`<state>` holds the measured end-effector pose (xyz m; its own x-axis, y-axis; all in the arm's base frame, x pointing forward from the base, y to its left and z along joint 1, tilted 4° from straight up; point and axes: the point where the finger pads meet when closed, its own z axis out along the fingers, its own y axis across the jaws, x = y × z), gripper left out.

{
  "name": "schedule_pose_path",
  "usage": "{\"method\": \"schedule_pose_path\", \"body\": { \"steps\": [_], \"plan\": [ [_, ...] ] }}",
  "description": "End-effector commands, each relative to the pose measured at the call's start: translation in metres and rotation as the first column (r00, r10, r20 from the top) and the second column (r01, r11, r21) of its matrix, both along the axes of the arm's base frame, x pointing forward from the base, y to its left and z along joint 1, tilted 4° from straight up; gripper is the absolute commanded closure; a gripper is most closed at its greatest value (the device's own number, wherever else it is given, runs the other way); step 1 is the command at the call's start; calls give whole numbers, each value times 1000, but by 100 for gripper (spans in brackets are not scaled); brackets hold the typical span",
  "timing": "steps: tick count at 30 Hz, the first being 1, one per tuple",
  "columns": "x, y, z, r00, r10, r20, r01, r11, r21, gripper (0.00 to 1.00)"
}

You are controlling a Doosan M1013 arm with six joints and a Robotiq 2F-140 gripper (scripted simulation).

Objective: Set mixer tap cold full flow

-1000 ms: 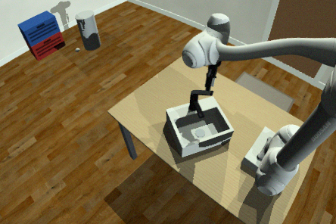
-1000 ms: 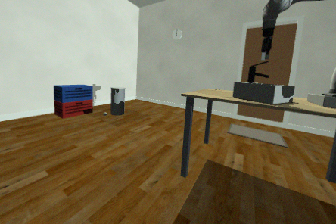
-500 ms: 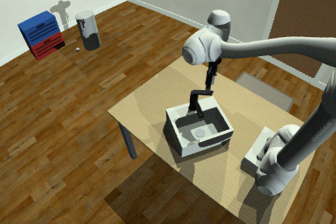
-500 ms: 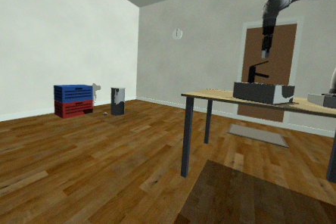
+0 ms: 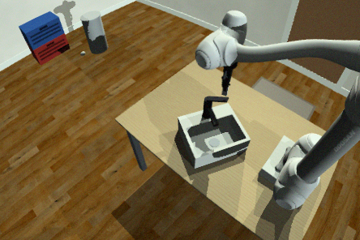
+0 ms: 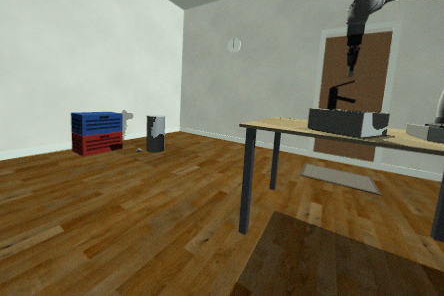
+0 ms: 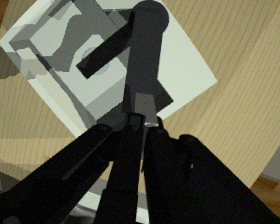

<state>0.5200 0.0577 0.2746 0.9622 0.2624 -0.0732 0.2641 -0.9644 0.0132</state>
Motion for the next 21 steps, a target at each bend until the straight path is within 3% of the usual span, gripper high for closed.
{"method": "schedule_pose_path", "body": {
  "steps": [1,21],
  "plan": [
    [0,2,3,1000,5,3,-5,1000,2,100],
    [0,2,4,1000,1,3,-1,1000,2,100]
  ]
}}
